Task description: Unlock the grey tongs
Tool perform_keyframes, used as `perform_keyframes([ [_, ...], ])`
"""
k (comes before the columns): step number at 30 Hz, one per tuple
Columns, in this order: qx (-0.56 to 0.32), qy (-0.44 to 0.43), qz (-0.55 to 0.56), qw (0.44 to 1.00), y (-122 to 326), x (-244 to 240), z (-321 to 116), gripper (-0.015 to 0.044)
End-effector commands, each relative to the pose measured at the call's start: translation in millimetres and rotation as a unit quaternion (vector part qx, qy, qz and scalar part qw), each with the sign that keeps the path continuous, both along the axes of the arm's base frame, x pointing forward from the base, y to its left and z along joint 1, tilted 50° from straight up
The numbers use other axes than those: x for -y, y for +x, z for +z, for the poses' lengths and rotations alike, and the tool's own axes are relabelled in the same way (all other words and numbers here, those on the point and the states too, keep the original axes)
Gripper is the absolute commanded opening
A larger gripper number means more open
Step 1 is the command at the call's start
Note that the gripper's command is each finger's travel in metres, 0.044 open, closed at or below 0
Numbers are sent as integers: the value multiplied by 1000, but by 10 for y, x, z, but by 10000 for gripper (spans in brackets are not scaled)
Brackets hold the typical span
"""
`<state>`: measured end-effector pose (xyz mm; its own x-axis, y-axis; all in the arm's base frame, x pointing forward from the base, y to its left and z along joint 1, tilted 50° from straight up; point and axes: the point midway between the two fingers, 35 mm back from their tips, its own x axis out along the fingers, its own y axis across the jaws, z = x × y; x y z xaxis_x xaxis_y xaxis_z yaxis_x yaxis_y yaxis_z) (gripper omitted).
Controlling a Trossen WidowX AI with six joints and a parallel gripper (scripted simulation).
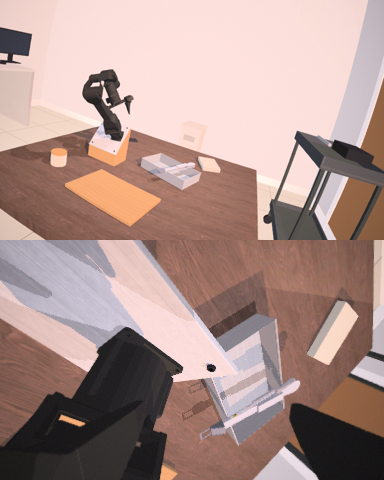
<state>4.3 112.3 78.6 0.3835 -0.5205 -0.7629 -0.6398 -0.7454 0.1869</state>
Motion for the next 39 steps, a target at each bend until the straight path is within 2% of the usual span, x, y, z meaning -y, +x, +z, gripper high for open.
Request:
perform_keyframes([
  [1, 5, 5, -8, 1000, 13, -14, -11, 374],
  [5, 73, 70, -118, 988, 200, -181, -157, 269],
  [6, 100, 95, -160, 977, 285, -241, -214, 260],
  [10, 199, 184, -342, 900, 649, -409, -467, 260],
  [14, 220, 189, -388, 875, 771, -396, -540, 260],
  [17, 280, 230, -467, 806, 1000, -428, -643, 260],
  [20, 370, 290, -572, 673, 1384, -428, -781, 260],
  [25, 496, 359, -689, 388, 2031, -214, -994, 260],
  [27, 521, 371, -701, 315, 2190, -119, -1039, 260],
  [32, 575, 403, -707, 81, 2572, 171, -1136, 260],
  [39, 603, 424, -639, -219, 2951, 688, -1232, 260],
])
